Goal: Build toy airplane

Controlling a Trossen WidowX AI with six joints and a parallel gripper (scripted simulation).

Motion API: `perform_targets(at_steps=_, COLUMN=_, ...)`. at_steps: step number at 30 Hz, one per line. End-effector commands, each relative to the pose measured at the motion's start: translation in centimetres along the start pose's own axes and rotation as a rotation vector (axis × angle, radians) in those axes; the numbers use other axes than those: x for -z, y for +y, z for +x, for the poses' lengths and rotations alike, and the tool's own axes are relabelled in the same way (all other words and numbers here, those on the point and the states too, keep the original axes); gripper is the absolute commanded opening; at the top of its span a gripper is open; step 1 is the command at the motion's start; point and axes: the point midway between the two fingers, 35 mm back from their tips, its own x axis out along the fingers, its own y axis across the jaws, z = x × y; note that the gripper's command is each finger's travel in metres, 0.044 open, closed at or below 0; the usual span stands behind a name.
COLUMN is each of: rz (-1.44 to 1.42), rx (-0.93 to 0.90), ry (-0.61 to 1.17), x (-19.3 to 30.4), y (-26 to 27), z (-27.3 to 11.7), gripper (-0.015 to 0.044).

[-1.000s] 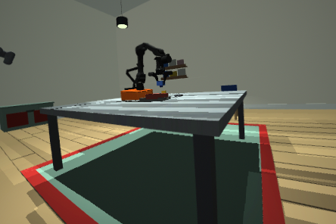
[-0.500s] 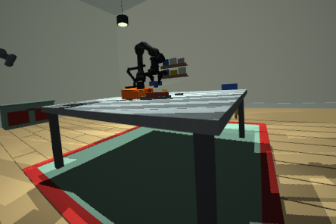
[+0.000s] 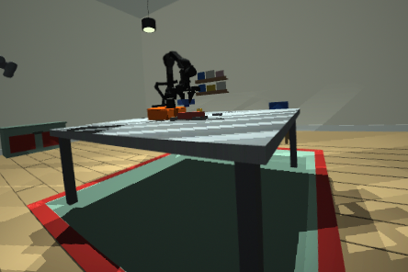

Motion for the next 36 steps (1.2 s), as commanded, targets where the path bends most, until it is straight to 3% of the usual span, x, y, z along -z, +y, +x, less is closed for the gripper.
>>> perform_targets(at_steps=1, rz=0.005, rx=-0.004, ry=0.003, x=0.0, y=0.0, z=0.0, gripper=0.0197)
perform_targets(at_steps=36, rz=0.005, rx=-0.004, ry=0.003, x=0.1, y=0.1, z=4.0, gripper=0.0197)
